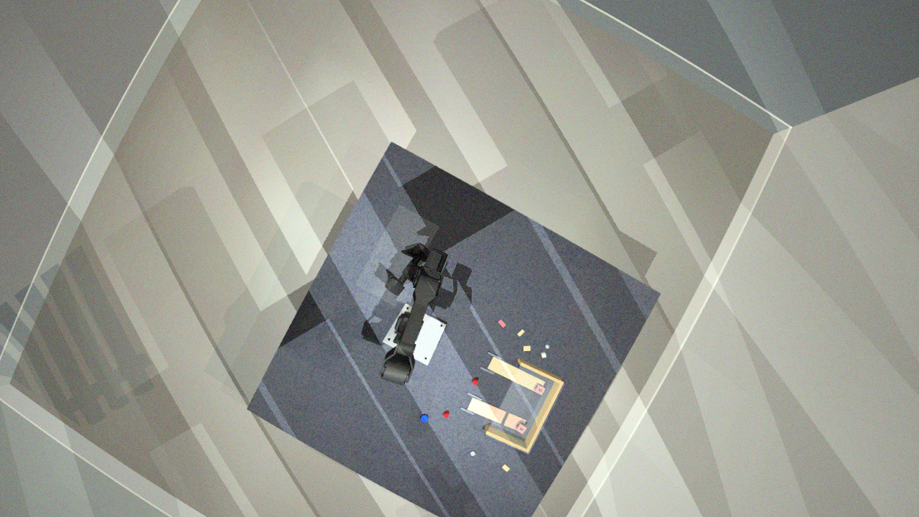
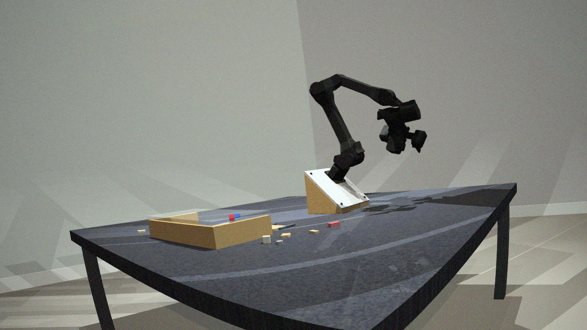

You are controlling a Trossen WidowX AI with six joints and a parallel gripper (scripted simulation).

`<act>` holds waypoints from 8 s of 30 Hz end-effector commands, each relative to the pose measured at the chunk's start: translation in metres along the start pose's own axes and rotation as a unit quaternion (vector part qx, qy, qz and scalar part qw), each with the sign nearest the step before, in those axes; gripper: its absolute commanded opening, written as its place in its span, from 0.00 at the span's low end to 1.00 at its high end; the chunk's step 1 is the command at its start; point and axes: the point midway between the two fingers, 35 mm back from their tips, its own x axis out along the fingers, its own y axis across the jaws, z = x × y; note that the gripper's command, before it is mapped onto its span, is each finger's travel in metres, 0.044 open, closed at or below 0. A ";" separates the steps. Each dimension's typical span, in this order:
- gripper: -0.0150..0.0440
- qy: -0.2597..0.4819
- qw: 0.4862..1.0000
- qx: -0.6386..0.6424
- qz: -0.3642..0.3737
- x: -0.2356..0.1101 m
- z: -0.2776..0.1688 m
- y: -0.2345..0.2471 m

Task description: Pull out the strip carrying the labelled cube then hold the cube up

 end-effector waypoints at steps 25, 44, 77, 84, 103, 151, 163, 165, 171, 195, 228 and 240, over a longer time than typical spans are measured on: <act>0.93 -0.478 0.836 -0.111 0.245 -0.197 0.291 0.075; 0.93 -0.782 0.610 -0.039 0.119 -0.354 0.330 -0.184; 0.25 -0.514 0.848 -0.109 0.064 -0.365 0.422 -0.123; 0.25 -0.443 0.886 -0.131 0.051 -0.353 0.431 -0.098; 0.25 -0.443 0.886 -0.131 0.051 -0.339 0.450 -0.093; 0.25 -0.442 0.886 -0.131 0.053 -0.306 0.482 -0.082; 0.25 -0.442 0.886 -0.131 0.053 -0.306 0.483 -0.082; 0.25 -0.442 0.886 -0.131 0.053 -0.306 0.483 -0.082; 0.25 -0.442 0.886 -0.131 0.053 -0.306 0.483 -0.082; 0.25 -0.442 0.886 -0.131 0.053 -0.304 0.485 -0.081; 0.25 -0.441 0.886 -0.131 0.053 -0.265 0.460 -0.092; 0.25 -0.441 0.887 -0.130 0.053 -0.251 0.450 -0.096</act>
